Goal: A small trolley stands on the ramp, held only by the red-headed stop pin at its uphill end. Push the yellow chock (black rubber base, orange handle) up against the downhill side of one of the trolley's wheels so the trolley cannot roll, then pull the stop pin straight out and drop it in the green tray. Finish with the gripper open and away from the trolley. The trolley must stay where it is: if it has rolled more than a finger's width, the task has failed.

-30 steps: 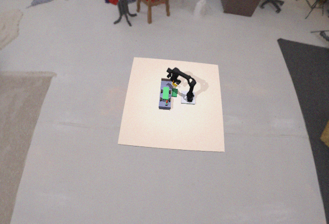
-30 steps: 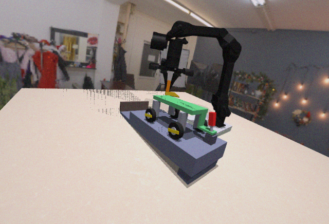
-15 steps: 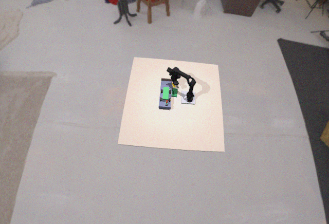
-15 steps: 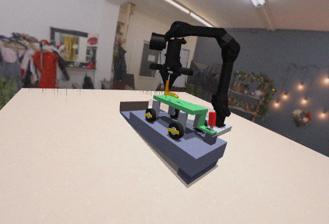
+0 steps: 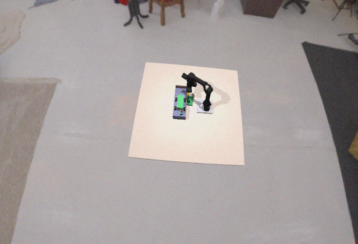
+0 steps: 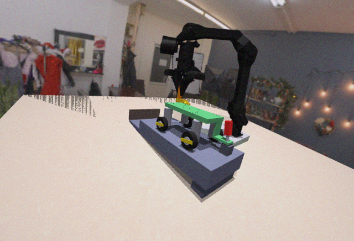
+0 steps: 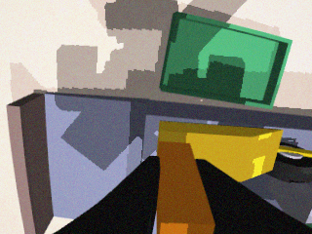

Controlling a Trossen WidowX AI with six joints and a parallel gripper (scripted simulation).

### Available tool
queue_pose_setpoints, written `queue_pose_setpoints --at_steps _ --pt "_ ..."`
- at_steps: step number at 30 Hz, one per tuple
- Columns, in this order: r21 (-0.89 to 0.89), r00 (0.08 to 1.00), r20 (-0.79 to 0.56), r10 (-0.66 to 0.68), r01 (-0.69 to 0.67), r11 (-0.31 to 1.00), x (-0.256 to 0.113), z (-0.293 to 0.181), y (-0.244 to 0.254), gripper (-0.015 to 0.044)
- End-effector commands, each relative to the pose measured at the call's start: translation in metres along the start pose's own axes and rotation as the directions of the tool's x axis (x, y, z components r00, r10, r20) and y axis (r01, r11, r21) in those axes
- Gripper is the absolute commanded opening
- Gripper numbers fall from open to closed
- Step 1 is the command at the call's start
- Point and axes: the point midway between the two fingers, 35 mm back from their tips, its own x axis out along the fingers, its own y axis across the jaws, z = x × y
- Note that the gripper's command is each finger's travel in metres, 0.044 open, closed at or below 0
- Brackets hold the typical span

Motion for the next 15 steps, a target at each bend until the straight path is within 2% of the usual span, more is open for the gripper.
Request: queue_pose_setpoints --at_steps 1,15 --pt "0.015 1.0 -0.004 -0.005 0.005 1.0 0.0 -0.001 0.0 0.0" --pt "0.022 1.0 -0.007 -0.005 0.005 1.0 0.007 -0.028 0.001 0.0"
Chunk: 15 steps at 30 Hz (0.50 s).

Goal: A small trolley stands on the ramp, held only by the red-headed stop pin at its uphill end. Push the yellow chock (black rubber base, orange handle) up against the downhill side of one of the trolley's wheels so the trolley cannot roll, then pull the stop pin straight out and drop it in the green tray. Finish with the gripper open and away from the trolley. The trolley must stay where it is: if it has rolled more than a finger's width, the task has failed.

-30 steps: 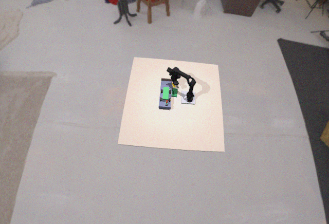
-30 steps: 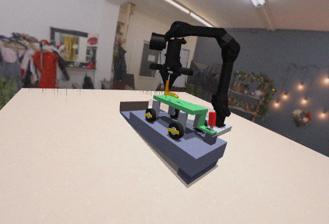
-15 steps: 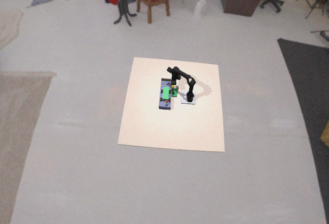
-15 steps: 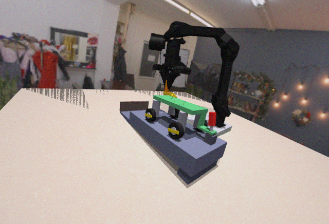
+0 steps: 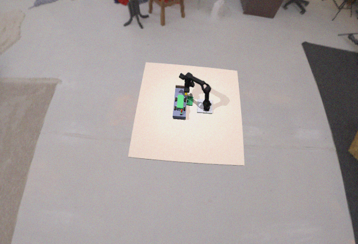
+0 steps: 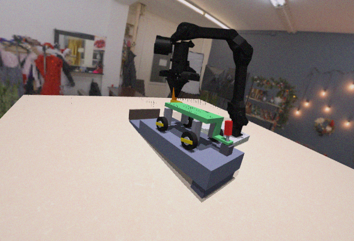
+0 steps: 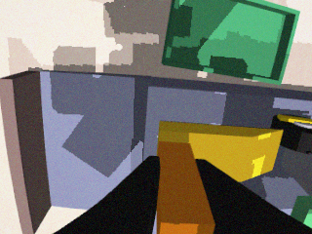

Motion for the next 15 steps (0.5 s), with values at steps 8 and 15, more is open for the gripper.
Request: queue_pose_setpoints --at_steps 8,15 --pt "0.004 1.0 -0.008 -0.001 0.001 1.0 0.02 -0.004 0.002 0.0" --pt "0.004 1.0 -0.008 -0.001 0.001 1.0 0.037 -0.004 0.002 0.0"
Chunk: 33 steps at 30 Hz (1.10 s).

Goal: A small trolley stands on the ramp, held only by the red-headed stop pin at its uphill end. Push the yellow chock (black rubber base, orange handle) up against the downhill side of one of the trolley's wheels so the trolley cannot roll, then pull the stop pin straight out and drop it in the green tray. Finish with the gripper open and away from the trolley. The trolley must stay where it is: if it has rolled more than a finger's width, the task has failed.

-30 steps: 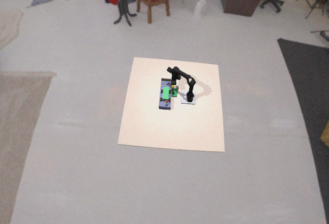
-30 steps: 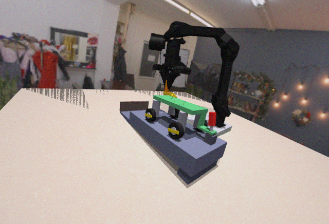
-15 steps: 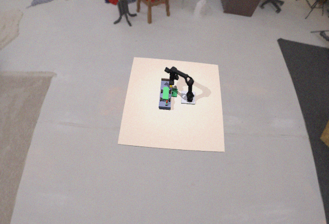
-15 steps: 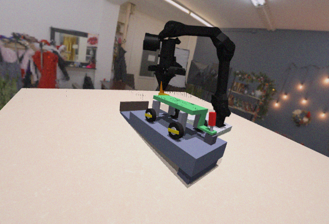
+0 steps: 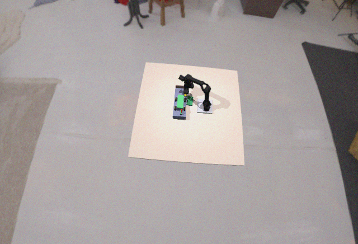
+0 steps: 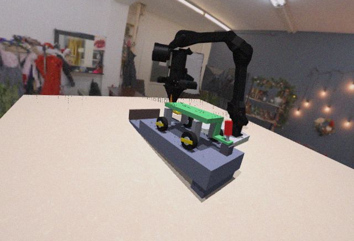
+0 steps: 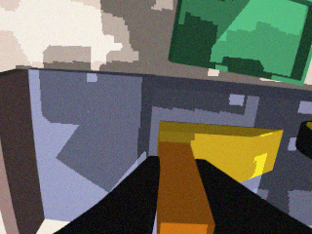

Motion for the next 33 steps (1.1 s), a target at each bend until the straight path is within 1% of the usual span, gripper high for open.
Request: queue_pose_setpoints --at_steps 1,11,33 --pt "0.003 1.0 0.002 -0.008 0.008 1.0 0.011 0.0 -0.001 0.0" --pt "0.004 1.0 0.002 -0.008 0.008 1.0 0.033 0.001 -0.003 0.0" --pt "0.004 1.0 0.002 -0.009 0.009 1.0 0.031 -0.001 -0.02 0.0"
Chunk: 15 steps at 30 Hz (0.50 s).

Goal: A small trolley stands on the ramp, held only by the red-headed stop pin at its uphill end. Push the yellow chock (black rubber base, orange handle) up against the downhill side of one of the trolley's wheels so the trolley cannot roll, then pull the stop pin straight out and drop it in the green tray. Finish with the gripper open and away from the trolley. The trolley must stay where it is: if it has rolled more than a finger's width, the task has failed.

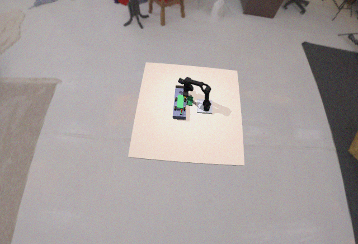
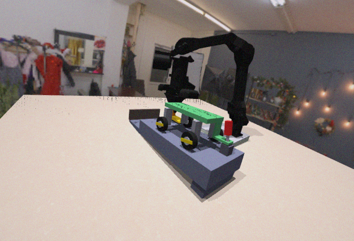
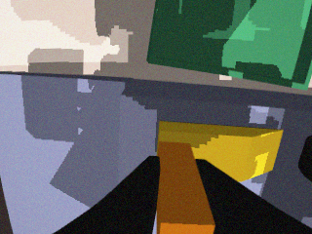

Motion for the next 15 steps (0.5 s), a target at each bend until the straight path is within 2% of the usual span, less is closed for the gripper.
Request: queue_pose_setpoints --at_steps 1,15 --pt "0.003 1.0 0.0 -0.006 0.006 1.0 0.0 0.0 -0.005 0.0" --pt "0.003 1.0 -0.001 -0.007 0.007 1.0 -0.001 -0.001 -0.018 0.0"
